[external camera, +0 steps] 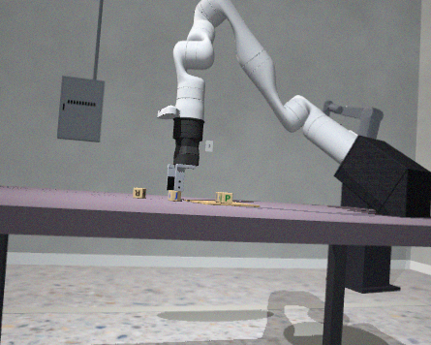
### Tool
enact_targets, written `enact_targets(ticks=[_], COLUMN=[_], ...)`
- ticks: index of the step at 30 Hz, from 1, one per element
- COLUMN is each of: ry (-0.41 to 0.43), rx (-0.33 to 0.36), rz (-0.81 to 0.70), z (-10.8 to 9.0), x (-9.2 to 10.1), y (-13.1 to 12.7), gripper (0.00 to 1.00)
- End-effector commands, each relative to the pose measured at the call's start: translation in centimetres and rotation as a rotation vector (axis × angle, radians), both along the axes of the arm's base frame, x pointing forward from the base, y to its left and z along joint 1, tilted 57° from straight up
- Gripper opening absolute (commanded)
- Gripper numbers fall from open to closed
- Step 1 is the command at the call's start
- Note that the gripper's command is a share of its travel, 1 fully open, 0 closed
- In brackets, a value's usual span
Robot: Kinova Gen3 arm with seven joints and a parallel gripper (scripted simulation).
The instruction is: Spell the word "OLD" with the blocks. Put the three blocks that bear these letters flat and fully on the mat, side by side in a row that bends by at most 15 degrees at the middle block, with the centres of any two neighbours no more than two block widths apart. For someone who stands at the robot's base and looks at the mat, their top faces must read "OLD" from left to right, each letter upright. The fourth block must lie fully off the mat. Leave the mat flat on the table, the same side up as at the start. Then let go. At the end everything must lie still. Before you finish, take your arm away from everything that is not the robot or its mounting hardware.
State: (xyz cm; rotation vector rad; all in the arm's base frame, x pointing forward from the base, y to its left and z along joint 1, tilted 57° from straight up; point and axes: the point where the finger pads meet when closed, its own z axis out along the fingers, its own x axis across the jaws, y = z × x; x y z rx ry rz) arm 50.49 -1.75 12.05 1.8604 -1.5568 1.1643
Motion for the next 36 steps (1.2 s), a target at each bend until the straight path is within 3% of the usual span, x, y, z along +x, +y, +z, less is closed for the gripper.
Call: enact_targets(ticks=[1,15,36], ry=[0.002,0.002,0.002], rx=[-0.003,-0.003,-0.003], rz=[-0.004,-0.004,-0.004], z=[-0.3,-1.3,-1.3], x=[0.1,0.6,0.6], y=[-0.5,-1.9,-2.0], gripper=[1.00,1.00,1.00])
